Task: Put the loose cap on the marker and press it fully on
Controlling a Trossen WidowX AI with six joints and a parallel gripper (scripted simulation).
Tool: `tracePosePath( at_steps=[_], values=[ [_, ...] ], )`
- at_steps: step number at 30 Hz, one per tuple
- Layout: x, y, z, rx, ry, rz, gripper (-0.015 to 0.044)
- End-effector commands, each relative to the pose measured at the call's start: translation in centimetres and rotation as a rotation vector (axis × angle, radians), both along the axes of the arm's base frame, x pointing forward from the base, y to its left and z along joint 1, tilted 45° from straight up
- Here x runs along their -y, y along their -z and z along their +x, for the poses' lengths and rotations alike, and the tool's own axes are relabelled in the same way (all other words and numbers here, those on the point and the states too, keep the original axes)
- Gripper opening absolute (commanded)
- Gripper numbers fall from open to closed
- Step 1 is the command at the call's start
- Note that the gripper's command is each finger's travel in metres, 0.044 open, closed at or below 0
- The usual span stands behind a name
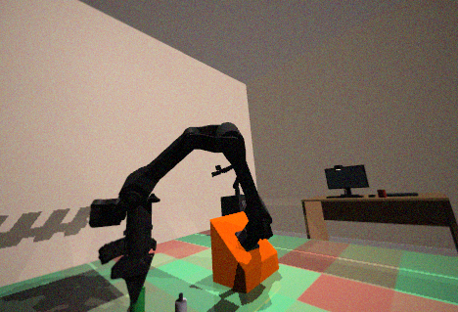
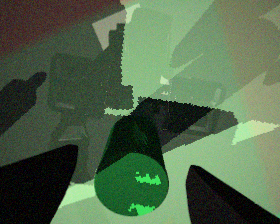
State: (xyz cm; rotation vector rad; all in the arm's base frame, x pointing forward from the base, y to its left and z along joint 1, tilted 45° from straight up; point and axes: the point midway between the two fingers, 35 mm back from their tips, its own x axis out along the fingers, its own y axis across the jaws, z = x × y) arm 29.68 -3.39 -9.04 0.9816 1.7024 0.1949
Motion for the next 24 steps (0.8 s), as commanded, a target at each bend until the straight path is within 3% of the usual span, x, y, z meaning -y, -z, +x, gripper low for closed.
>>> tracePosePath(
  at_steps=[1,12,17,24],
  values=[
    [-0.7,0.6,-0.1,-0.004,0.003,0.004,0.0254],
    [-1.7,1.6,-0.3,-0.004,0.003,0.006,0.0254],
    [-1.7,1.6,-0.3,-0.004,0.003,0.006,0.0122],
    [-1.7,1.6,-0.3,-0.004,0.003,0.006,0.0076]
  ],
)
